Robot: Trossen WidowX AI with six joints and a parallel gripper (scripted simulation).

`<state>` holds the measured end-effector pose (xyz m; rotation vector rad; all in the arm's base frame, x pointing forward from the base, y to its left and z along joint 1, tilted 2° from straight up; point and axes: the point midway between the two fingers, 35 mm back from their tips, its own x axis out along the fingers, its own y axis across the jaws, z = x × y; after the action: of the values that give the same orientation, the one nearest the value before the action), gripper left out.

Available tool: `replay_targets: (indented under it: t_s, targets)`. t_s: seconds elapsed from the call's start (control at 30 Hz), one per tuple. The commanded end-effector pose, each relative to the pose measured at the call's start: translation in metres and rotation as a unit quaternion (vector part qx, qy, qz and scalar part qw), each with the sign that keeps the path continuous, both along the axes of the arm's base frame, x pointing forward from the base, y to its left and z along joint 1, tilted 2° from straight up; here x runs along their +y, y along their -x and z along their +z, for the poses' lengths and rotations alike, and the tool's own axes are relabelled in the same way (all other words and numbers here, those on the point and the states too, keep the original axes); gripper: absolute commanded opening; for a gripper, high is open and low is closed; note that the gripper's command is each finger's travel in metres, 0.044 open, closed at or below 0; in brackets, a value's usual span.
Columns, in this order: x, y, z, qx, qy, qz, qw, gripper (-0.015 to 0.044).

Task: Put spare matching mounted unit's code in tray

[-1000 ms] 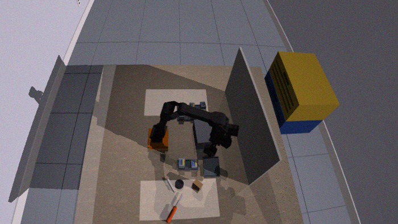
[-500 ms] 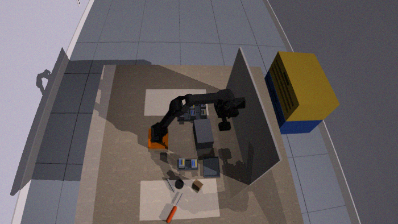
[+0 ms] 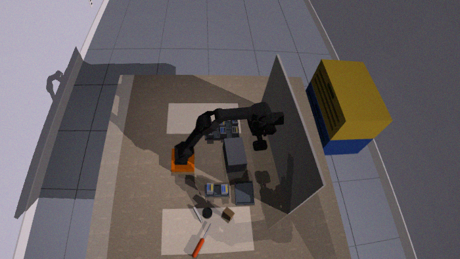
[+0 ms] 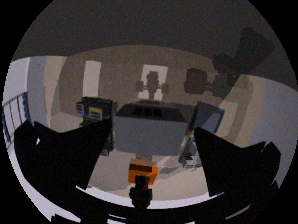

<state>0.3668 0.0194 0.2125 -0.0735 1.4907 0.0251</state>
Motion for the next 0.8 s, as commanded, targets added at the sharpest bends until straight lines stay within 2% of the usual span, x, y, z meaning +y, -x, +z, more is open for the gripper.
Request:
replay_targets:
  t_s: [0.0,0.13,0.27,0.4,0.53,0.6,0.77]
  targets:
    - [0.011,0.005,-0.001,0.002,-0.002,0.029,1.000,0.0440]
    - [0.066,0.041,-0.011,0.011,0.005,0.183,0.983,0.0440]
    - [0.110,0.088,-0.026,0.019,0.012,0.341,0.940,0.0440]
    - [0.140,0.141,-0.044,0.025,0.020,0.489,0.872,0.0440]
    - [0.154,0.196,-0.065,0.031,0.027,0.625,0.780,0.0440]
    - [0.155,0.214,-0.073,0.033,0.030,0.665,0.746,0.0440]
    - [0.155,0.216,-0.074,0.033,0.030,0.670,0.741,0.0440]
